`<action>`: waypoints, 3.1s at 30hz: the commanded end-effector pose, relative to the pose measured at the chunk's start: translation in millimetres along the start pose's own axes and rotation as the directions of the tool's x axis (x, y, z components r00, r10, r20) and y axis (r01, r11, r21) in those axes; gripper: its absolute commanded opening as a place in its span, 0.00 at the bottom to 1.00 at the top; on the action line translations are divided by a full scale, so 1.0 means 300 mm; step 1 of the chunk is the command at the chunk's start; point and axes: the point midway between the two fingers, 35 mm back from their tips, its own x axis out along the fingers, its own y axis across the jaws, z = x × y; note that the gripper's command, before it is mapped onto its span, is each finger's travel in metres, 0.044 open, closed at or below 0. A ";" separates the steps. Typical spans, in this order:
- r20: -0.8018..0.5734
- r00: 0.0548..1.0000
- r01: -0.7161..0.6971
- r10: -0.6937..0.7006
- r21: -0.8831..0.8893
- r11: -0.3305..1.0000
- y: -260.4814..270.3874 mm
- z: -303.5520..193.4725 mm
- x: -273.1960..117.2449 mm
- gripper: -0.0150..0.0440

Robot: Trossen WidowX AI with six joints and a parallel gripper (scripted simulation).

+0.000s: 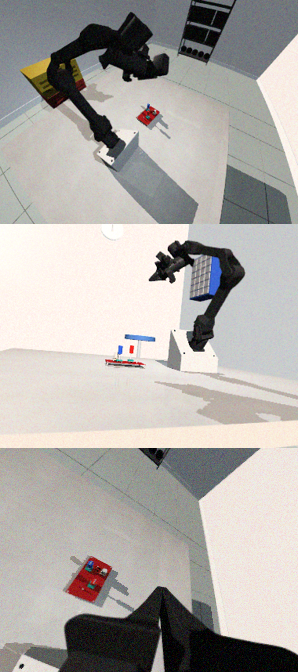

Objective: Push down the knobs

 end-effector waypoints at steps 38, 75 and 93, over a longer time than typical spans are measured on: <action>-0.629 0.592 -0.078 0.503 0.577 0.813 0.511 -0.286 0.661 0.25; -0.629 0.592 -0.079 0.504 0.577 0.813 0.579 -0.369 0.739 0.25; -0.629 0.592 -0.079 0.505 0.578 0.813 0.588 -0.379 0.749 0.25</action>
